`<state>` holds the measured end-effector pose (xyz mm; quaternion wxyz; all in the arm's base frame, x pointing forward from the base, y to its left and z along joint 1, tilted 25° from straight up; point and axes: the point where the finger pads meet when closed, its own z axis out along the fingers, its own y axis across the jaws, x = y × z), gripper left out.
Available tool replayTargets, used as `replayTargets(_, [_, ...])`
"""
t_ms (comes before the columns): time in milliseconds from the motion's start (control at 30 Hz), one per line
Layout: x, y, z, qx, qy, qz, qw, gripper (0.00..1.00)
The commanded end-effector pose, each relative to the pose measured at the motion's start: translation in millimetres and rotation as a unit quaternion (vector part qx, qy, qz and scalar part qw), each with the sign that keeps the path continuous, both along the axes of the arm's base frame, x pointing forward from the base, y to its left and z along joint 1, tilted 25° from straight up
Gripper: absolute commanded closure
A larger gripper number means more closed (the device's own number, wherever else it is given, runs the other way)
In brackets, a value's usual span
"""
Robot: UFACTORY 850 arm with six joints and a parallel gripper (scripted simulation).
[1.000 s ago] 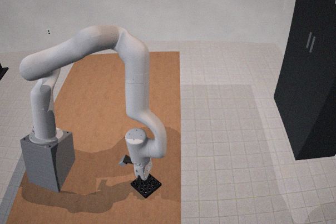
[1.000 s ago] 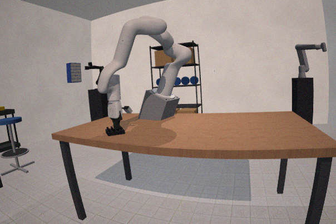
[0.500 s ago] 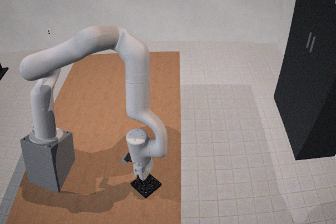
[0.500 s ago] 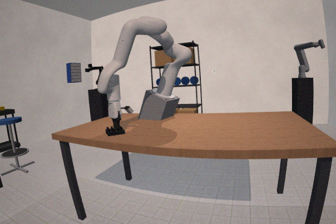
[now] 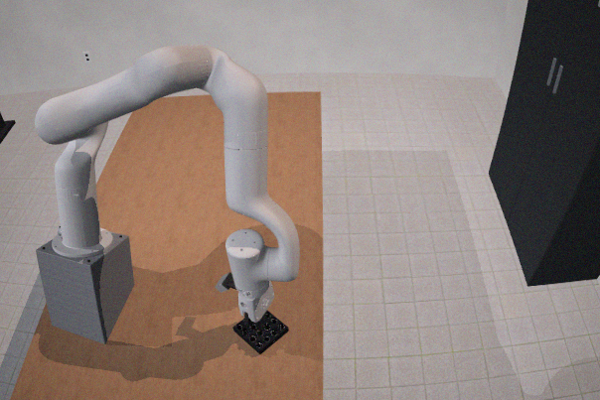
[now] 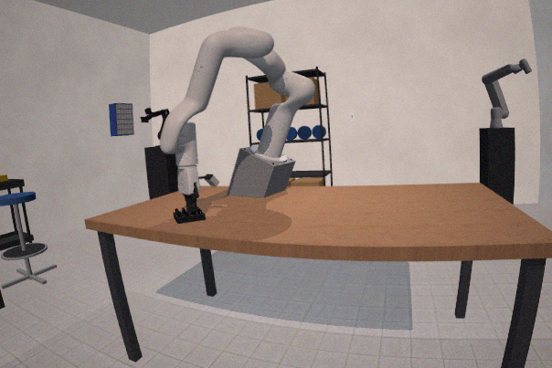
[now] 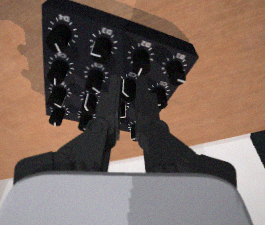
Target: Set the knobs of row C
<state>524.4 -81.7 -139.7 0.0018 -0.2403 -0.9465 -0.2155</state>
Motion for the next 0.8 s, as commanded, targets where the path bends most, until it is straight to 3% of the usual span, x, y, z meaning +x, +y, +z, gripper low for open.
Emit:
replayTargets(0, [0.8, -0.6, 0.6, 0.0, -0.001, 0.0, 1.0, 0.81])
replayTargets(767, [0.6, -1.6, 2.8, 0.0, -0.001, 0.0, 1.0, 0.81])
